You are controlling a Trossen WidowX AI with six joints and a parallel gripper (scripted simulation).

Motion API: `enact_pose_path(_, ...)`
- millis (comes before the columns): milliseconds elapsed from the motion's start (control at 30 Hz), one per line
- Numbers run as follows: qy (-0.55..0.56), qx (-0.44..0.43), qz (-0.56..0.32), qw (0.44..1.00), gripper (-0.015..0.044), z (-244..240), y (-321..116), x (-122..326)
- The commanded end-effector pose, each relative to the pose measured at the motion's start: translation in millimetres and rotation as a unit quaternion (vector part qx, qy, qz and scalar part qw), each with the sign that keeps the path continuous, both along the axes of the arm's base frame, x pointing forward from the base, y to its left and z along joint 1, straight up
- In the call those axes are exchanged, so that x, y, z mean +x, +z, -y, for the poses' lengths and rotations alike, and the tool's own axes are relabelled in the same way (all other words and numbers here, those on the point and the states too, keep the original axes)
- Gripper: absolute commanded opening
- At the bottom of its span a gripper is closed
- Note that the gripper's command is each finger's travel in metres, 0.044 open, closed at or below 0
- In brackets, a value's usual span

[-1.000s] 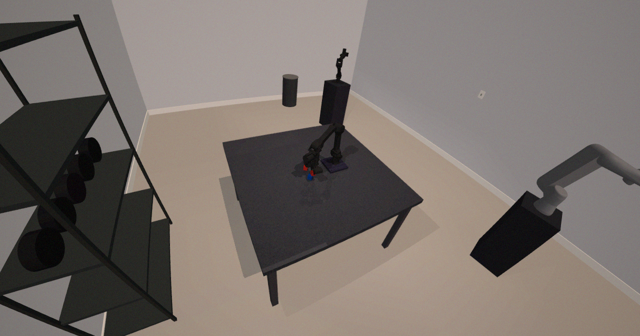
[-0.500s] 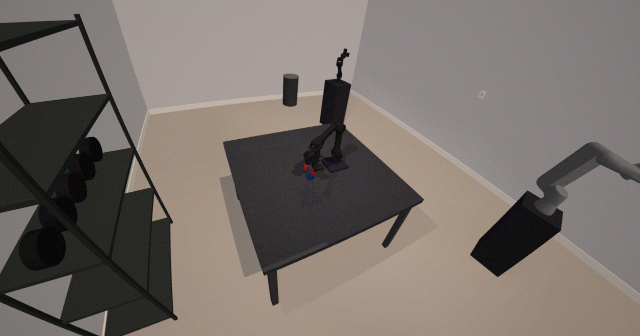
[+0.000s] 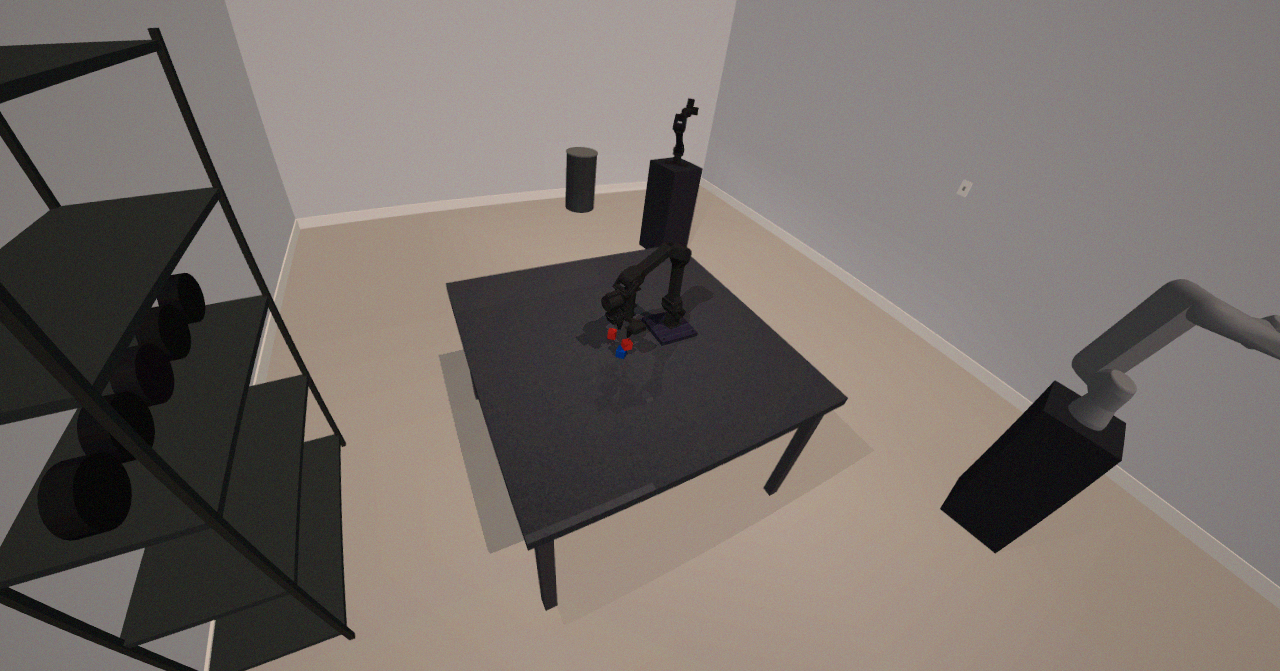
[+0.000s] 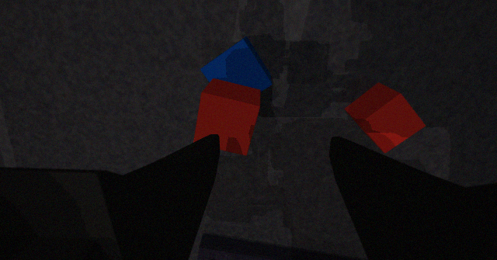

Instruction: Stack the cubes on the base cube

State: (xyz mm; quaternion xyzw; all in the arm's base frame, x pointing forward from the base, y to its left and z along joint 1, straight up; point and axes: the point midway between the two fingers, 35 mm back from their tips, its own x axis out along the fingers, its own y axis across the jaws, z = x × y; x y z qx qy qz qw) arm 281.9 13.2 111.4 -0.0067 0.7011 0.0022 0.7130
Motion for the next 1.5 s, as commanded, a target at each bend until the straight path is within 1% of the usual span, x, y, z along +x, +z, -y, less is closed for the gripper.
enact_pose_path(0,0.065,-0.001,0.003,0.998,0.0265,16,8,1)
enact_pose_path(267,0.219,-0.005,0.002,0.976,0.0265,51,22,-3)
enact_pose_path(567,0.373,-0.010,0.001,0.928,0.0265,87,36,-13)
enact_pose_path(767,0.376,-0.010,0.001,0.926,0.0265,88,35,-13)
enact_pose_path(1067,0.376,-0.010,0.001,0.926,0.0265,88,-24,-12)
enact_pose_path(1467,0.376,-0.010,0.001,0.926,0.0265,88,-43,-11)
